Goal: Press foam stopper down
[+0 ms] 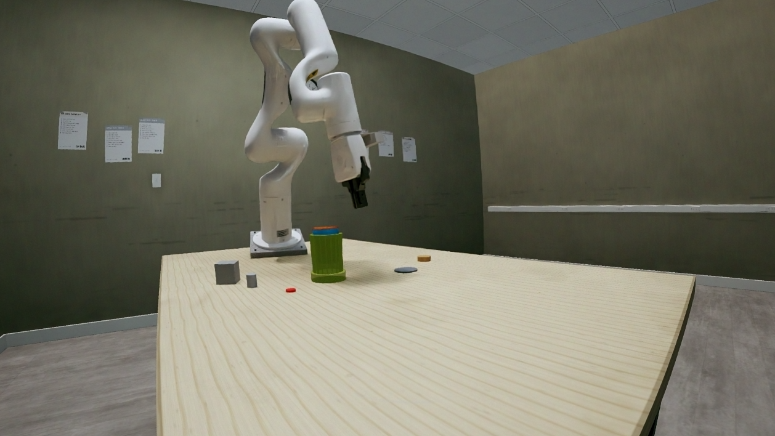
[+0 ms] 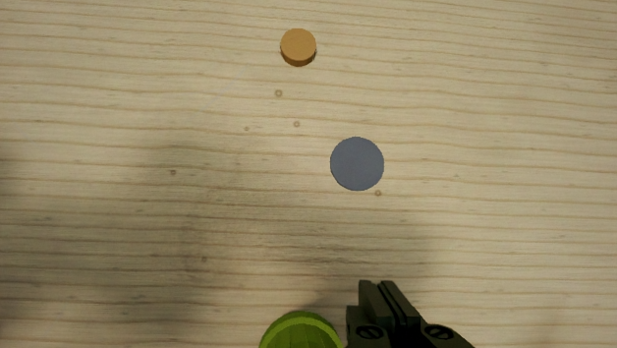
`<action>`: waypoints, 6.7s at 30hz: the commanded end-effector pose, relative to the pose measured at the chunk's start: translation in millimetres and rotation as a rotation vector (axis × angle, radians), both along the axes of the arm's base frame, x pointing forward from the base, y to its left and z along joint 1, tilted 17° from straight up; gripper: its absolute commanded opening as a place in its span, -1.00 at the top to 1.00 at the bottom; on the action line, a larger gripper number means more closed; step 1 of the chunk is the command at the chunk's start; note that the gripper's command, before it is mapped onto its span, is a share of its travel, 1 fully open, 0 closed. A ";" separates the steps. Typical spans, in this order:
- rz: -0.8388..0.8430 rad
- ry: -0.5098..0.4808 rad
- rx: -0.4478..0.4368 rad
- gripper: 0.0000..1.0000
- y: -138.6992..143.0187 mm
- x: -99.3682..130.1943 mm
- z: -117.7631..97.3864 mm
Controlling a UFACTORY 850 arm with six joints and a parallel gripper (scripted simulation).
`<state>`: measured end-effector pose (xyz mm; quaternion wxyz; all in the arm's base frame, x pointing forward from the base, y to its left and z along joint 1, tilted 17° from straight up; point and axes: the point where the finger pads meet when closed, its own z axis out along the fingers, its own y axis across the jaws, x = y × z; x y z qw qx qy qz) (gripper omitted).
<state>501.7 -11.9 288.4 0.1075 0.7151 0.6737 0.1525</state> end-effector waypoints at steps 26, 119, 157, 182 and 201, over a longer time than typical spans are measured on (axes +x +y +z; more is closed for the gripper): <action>-0.081 0.085 -0.145 1.00 -83.9 -28.2 -12.6; -0.083 0.088 -0.145 1.00 -86.0 -17.8 -46.4; -0.083 0.088 -0.145 1.00 -87.4 -14.3 -58.3; -0.083 0.088 -0.145 1.00 -87.2 -14.6 -57.2; -0.083 0.088 -0.145 1.00 -86.3 -16.9 -49.4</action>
